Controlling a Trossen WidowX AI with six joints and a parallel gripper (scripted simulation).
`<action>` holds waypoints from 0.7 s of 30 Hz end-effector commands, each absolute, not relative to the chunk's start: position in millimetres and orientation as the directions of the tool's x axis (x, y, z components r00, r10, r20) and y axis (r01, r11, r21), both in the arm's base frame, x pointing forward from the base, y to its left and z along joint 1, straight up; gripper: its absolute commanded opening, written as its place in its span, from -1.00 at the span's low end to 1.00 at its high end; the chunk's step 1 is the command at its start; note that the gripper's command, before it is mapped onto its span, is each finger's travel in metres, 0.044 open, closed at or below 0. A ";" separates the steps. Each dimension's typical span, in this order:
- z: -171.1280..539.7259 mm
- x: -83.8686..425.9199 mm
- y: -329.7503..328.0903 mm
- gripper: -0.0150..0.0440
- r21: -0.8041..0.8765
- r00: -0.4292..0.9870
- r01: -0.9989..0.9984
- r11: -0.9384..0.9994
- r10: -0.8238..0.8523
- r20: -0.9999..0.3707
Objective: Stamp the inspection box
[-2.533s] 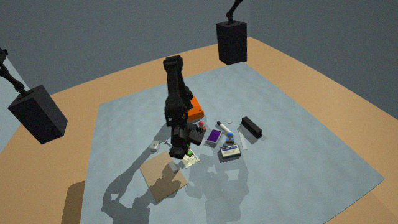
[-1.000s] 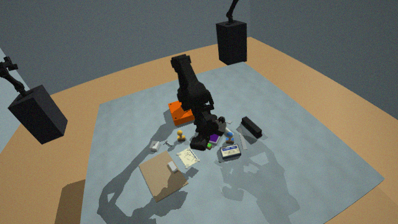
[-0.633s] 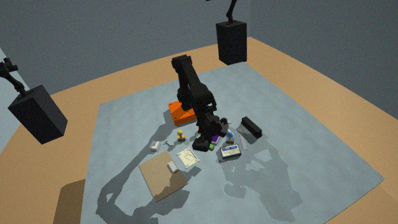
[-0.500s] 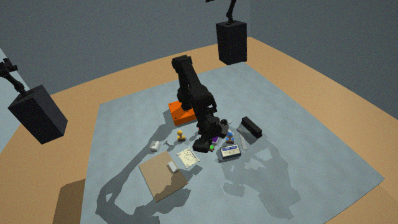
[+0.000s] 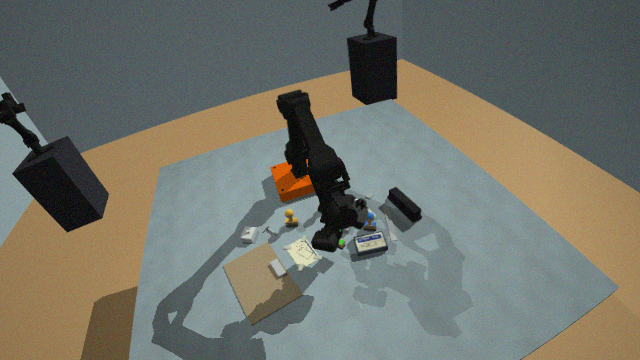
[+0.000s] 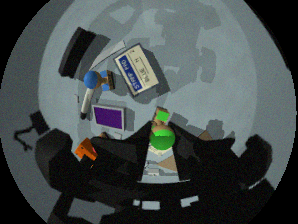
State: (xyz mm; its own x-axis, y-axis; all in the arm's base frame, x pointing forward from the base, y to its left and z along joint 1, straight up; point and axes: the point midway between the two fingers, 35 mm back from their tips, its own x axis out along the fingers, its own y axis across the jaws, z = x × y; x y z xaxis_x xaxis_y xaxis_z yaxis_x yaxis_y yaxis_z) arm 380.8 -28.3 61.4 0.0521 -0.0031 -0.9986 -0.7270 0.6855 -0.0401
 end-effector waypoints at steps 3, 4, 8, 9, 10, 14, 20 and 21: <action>48.5 380.4 -28.3 -0.49 -0.036 0.046 -0.723 0.690 -0.004 -0.999; 46.9 380.3 -28.3 -0.49 -0.036 0.046 -0.723 0.690 -0.004 -0.999; 40.4 380.1 -28.3 -0.49 -0.036 0.046 -0.723 0.690 -0.003 -0.999; 38.8 380.0 -28.2 -0.49 -0.036 0.046 -0.723 0.690 -0.003 -0.999; 37.2 379.9 -28.2 -0.49 -0.036 0.046 -0.723 0.690 -0.003 -0.999; 31.1 379.4 -28.2 -0.49 -0.036 0.046 -0.723 0.690 -0.003 -0.999; 33.7 379.6 -28.1 -0.31 -0.037 0.049 -0.727 0.685 -0.002 -0.999; 33.7 379.6 -28.1 -0.22 -0.037 0.049 -0.727 0.685 -0.002 -0.999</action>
State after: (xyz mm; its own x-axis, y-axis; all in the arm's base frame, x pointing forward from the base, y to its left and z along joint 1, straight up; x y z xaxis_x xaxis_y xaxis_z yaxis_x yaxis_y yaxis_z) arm 379.4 -28.1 33.0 0.0471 -0.0022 -0.9989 -0.7272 0.6855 -0.0358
